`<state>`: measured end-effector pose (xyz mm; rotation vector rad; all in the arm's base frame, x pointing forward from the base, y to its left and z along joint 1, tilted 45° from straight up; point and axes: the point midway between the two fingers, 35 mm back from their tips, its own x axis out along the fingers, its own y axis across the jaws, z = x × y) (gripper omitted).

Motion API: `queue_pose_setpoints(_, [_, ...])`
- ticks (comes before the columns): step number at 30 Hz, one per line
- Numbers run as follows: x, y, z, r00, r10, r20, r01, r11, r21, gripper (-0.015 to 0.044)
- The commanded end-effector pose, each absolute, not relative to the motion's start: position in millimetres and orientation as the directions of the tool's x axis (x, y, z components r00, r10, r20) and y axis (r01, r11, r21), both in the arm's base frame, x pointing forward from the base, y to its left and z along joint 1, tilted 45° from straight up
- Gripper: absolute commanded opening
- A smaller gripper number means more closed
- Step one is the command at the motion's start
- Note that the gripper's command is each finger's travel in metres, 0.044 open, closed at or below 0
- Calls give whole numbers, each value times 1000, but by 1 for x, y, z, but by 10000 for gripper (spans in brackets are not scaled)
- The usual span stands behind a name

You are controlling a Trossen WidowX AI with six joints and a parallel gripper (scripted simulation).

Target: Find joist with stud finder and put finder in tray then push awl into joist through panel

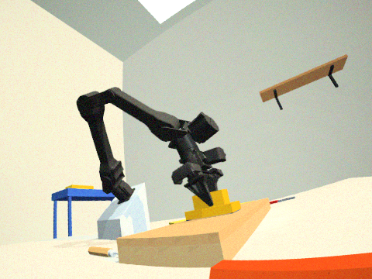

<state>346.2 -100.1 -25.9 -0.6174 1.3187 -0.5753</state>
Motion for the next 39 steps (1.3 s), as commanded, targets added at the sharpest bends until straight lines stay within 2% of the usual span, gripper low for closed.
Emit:
queue_pose_setpoints(1, [347,-91,-35,160,-694,-702,38,715,-698,0])
queue_pose_setpoints(39, [351,0,-122,162,-689,-707,40,720,-692,0])
